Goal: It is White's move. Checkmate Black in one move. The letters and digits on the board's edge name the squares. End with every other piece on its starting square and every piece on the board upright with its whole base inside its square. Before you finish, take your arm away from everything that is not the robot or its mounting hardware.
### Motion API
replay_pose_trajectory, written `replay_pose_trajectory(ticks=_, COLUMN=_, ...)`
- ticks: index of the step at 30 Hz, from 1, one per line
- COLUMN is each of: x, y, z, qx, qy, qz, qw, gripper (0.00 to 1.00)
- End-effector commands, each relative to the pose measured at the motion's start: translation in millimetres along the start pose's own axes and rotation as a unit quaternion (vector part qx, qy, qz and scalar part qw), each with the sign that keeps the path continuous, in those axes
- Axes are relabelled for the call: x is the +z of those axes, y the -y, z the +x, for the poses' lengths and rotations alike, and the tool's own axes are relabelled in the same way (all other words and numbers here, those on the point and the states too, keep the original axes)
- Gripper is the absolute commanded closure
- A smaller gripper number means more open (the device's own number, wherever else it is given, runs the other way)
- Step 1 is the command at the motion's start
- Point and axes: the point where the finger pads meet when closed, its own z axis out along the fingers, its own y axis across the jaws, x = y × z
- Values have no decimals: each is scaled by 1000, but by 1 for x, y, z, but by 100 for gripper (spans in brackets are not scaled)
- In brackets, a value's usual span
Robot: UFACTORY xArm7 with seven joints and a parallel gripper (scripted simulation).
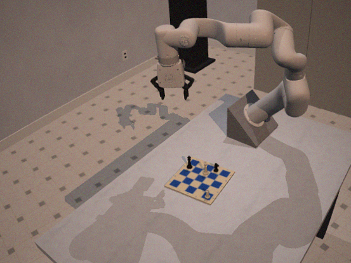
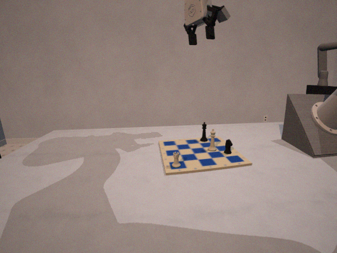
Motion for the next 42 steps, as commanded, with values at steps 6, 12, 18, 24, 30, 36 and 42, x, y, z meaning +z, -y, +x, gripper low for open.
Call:
replay_pose_trajectory(ticks=6, x=-2, y=0, z=0, qx=0, qy=1, qz=2, qw=1000, gripper=0)
replay_pose_trajectory(ticks=12, x=-2, y=0, z=0, qx=0, qy=1, qz=2, qw=1000, gripper=0)
replay_pose_trajectory(ticks=18, x=-2, y=0, z=0, qx=0, qy=0, qz=2, qw=1000, gripper=0)
replay_pose_trajectory(ticks=24, x=35, y=-21, z=-25, qx=-8, qy=-97, qz=-6, qw=995, gripper=0)
replay_pose_trajectory(ticks=30, x=79, y=-52, z=-55, qx=-32, qy=-228, qz=8, qw=973, gripper=0)
replay_pose_trajectory(ticks=36, x=127, y=-92, z=-90, qx=-84, qy=-377, qz=64, qw=920, gripper=0)
replay_pose_trajectory(ticks=42, x=143, y=-107, z=-103, qx=-111, qy=-427, qz=97, qw=892, gripper=0)
